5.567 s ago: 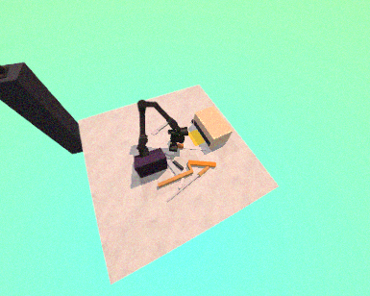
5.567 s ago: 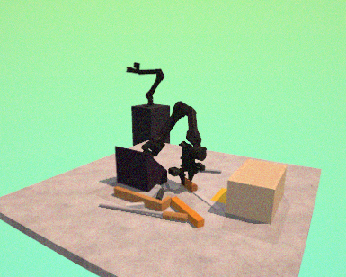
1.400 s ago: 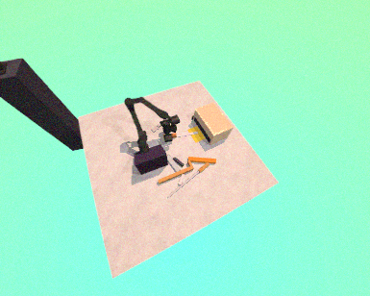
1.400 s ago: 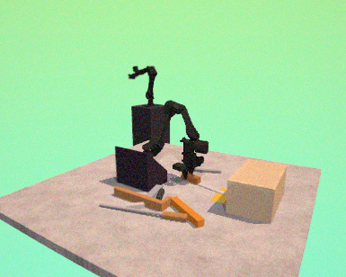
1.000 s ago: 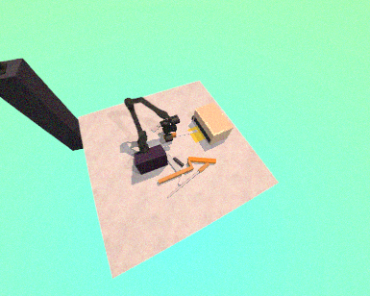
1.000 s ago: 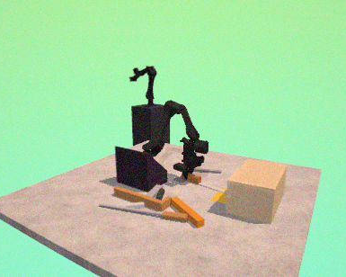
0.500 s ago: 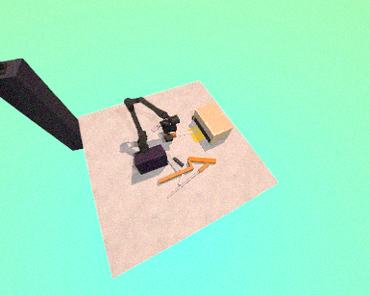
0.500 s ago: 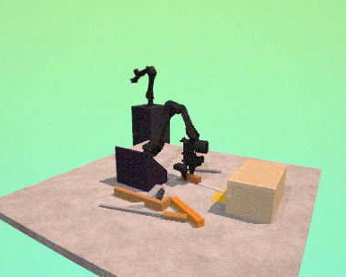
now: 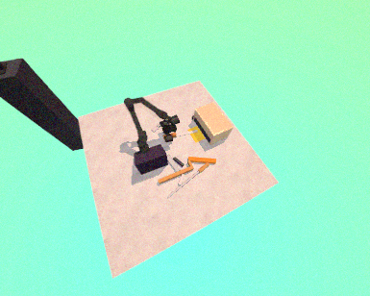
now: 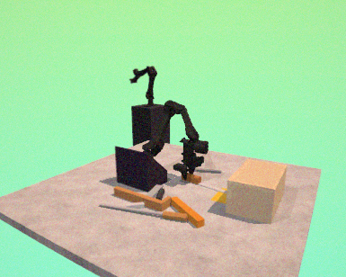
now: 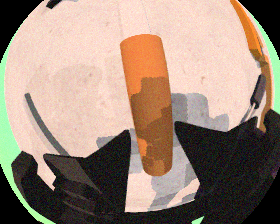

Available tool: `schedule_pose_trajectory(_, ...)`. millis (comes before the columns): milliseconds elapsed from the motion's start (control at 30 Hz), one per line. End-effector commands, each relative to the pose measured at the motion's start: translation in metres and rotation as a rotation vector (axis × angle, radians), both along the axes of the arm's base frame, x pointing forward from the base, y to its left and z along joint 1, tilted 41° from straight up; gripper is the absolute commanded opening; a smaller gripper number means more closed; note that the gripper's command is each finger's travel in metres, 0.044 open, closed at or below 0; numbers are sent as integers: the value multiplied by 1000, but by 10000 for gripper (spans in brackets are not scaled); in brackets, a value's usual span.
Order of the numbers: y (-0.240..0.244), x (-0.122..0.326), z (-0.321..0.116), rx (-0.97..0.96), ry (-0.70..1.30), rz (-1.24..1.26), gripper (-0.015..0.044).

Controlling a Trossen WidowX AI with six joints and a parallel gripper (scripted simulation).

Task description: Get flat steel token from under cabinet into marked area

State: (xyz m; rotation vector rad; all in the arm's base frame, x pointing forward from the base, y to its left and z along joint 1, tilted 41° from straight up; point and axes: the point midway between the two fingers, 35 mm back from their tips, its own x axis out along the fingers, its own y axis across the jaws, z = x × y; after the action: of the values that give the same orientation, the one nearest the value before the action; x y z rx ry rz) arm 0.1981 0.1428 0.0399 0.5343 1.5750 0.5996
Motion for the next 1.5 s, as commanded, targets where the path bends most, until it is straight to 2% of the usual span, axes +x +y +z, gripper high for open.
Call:
schedule_pose_trajectory(0, 0, 0, 0, 0, -1, 1, 139)
schedule_pose_trajectory(267, 0, 0, 0, 0, -1, 1, 85)
schedule_pose_trajectory(367, 0, 0, 0, 0, -1, 1, 6)
schedule_pose_trajectory(400, 0, 0, 0, 0, -1, 1, 0)
schedule_pose_trajectory(1467, 4, 35, 0, 5, -31, 34, 0)
